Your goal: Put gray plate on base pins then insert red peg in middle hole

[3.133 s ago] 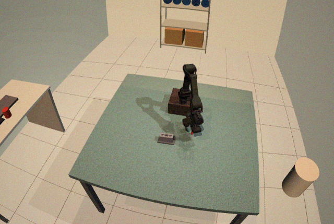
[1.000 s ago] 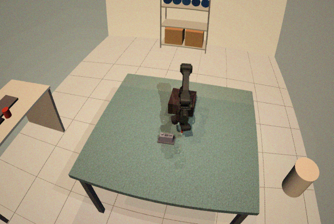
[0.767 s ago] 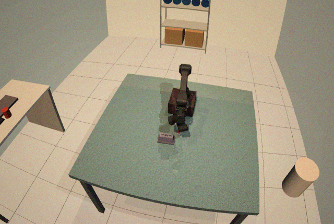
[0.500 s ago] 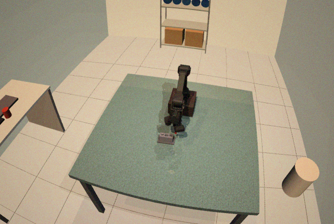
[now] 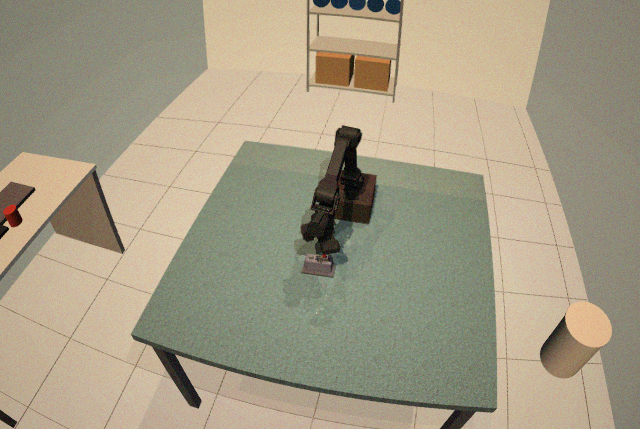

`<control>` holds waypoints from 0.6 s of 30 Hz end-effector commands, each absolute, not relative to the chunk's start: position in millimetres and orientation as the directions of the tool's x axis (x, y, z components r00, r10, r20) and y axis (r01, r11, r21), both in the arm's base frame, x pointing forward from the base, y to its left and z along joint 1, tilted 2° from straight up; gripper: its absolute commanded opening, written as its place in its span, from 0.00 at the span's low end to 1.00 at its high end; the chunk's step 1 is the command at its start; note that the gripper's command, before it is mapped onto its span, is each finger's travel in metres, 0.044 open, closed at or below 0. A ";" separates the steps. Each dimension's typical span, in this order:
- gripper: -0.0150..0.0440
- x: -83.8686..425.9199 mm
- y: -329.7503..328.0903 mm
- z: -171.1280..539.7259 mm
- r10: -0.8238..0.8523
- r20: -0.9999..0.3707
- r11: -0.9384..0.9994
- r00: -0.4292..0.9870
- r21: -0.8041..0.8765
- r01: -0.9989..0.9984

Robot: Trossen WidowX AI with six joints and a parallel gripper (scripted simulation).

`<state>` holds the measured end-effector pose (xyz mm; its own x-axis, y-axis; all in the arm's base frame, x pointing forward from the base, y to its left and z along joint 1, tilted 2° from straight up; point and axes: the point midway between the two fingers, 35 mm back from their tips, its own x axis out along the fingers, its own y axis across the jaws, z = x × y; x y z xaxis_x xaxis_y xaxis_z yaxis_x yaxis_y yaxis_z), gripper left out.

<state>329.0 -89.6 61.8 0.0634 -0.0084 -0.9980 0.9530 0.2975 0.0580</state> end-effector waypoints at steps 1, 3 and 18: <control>0.25 330.9 -102.2 63.2 -0.007 -0.998 0.302 0.068 0.062 0.951; 0.25 331.8 -106.6 63.3 -0.007 -0.998 0.303 0.068 0.063 0.951; 0.25 333.1 -109.6 63.5 -0.008 -0.998 0.303 0.068 0.063 0.951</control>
<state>333.0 -109.8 63.3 0.0679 -0.0108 -0.9976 0.9522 0.2991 0.0615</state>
